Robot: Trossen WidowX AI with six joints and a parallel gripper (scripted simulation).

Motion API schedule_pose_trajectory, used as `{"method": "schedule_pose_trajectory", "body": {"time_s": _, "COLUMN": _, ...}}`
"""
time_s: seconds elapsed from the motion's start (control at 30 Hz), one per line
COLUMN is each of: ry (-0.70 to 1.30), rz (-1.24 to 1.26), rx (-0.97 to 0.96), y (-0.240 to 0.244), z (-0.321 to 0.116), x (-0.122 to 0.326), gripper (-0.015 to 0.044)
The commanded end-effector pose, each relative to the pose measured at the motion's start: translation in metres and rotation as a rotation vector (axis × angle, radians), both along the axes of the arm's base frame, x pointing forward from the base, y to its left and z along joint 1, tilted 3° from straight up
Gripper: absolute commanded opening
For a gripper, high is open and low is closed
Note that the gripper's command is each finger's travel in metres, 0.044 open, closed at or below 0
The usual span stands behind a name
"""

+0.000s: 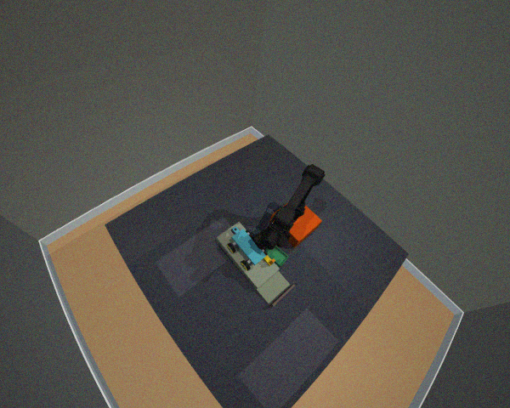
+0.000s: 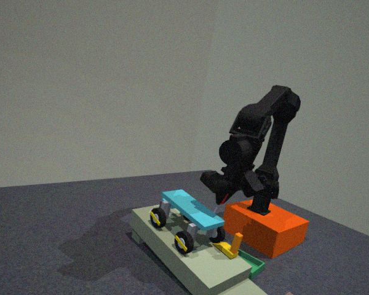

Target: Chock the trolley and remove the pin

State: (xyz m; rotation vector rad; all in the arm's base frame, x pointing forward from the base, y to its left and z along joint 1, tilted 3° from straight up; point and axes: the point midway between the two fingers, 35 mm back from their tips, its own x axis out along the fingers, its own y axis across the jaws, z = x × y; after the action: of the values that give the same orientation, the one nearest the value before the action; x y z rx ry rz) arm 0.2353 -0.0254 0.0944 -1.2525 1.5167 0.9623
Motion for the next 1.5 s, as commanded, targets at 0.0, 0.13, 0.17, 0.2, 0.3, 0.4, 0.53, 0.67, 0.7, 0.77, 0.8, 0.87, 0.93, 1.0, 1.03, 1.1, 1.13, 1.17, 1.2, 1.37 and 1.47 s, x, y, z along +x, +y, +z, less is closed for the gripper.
{"method": "schedule_pose_trajectory", "body": {"time_s": 0.0, "ry": 0.000, "rz": -0.005, "rx": 0.006, "y": 0.016, "z": -0.002, "x": 0.003, "gripper": 0.0000}}
{"method": "schedule_pose_trajectory", "body": {"time_s": 0.13, "ry": 0.000, "rz": -0.005, "rx": 0.007, "y": 0.030, "z": -0.005, "x": 0.004, "gripper": 0.0000}}
{"method": "schedule_pose_trajectory", "body": {"time_s": 0.17, "ry": 0.000, "rz": -0.005, "rx": 0.007, "y": 0.034, "z": -0.006, "x": 0.004, "gripper": 0.0000}}
{"method": "schedule_pose_trajectory", "body": {"time_s": 0.2, "ry": 0.000, "rz": -0.005, "rx": 0.008, "y": 0.037, "z": -0.006, "x": 0.005, "gripper": 0.0000}}
{"method": "schedule_pose_trajectory", "body": {"time_s": 0.3, "ry": 0.000, "rz": -0.005, "rx": 0.009, "y": 0.049, "z": -0.008, "x": 0.006, "gripper": 0.0000}}
{"method": "schedule_pose_trajectory", "body": {"time_s": 0.4, "ry": 0.000, "rz": -0.005, "rx": 0.010, "y": 0.060, "z": -0.010, "x": 0.007, "gripper": 0.0000}}
{"method": "schedule_pose_trajectory", "body": {"time_s": 0.53, "ry": 0.000, "rz": -0.005, "rx": 0.012, "y": 0.075, "z": -0.012, "x": 0.009, "gripper": 0.0000}}
{"method": "schedule_pose_trajectory", "body": {"time_s": 0.67, "ry": 0.000, "rz": -0.005, "rx": 0.013, "y": 0.084, "z": -0.013, "x": 0.011, "gripper": 0.0000}}
{"method": "schedule_pose_trajectory", "body": {"time_s": 0.7, "ry": 0.000, "rz": -0.005, "rx": 0.013, "y": 0.084, "z": -0.013, "x": 0.011, "gripper": 0.0000}}
{"method": "schedule_pose_trajectory", "body": {"time_s": 0.77, "ry": 0.001, "rz": 0.000, "rx": 0.014, "y": 0.084, "z": -0.013, "x": 0.011, "gripper": 0.0000}}
{"method": "schedule_pose_trajectory", "body": {"time_s": 0.8, "ry": 0.003, "rz": 0.015, "rx": 0.017, "y": 0.084, "z": -0.013, "x": 0.011, "gripper": 0.0000}}
{"method": "schedule_pose_trajectory", "body": {"time_s": 0.87, "ry": 0.011, "rz": 0.064, "rx": 0.029, "y": 0.084, "z": -0.013, "x": 0.011, "gripper": 0.0000}}
{"method": "schedule_pose_trajectory", "body": {"time_s": 0.93, "ry": 0.020, "rz": 0.126, "rx": 0.042, "y": 0.084, "z": -0.013, "x": 0.010, "gripper": 0.0000}}
{"method": "schedule_pose_trajectory", "body": {"time_s": 1.0, "ry": 0.029, "rz": 0.188, "rx": 0.056, "y": 0.083, "z": -0.013, "x": 0.010, "gripper": 0.0000}}
{"method": "schedule_pose_trajectory", "body": {"time_s": 1.03, "ry": 0.033, "rz": 0.219, "rx": 0.062, "y": 0.083, "z": -0.013, "x": 0.010, "gripper": 0.0000}}
{"method": "schedule_pose_trajectory", "body": {"time_s": 1.1, "ry": 0.041, "rz": 0.281, "rx": 0.075, "y": 0.083, "z": -0.013, "x": 0.010, "gripper": 0.0000}}
{"method": "schedule_pose_trajectory", "body": {"time_s": 1.13, "ry": 0.044, "rz": 0.312, "rx": 0.080, "y": 0.082, "z": -0.013, "x": 0.010, "gripper": 0.0000}}
{"method": "schedule_pose_trajectory", "body": {"time_s": 1.17, "ry": 0.047, "rz": 0.344, "rx": 0.086, "y": 0.082, "z": -0.013, "x": 0.009, "gripper": 0.0000}}
{"method": "schedule_pose_trajectory", "body": {"time_s": 1.2, "ry": 0.051, "rz": 0.375, "rx": 0.092, "y": 0.082, "z": -0.013, "x": 0.009, "gripper": 0.0000}}
{"method": "schedule_pose_trajectory", "body": {"time_s": 1.37, "ry": 0.064, "rz": 0.533, "rx": 0.118, "y": 0.081, "z": -0.013, "x": 0.009, "gripper": 0.0000}}
{"method": "schedule_pose_trajectory", "body": {"time_s": 1.47, "ry": 0.071, "rz": 0.628, "rx": 0.131, "y": 0.081, "z": -0.013, "x": 0.008, "gripper": 0.0000}}
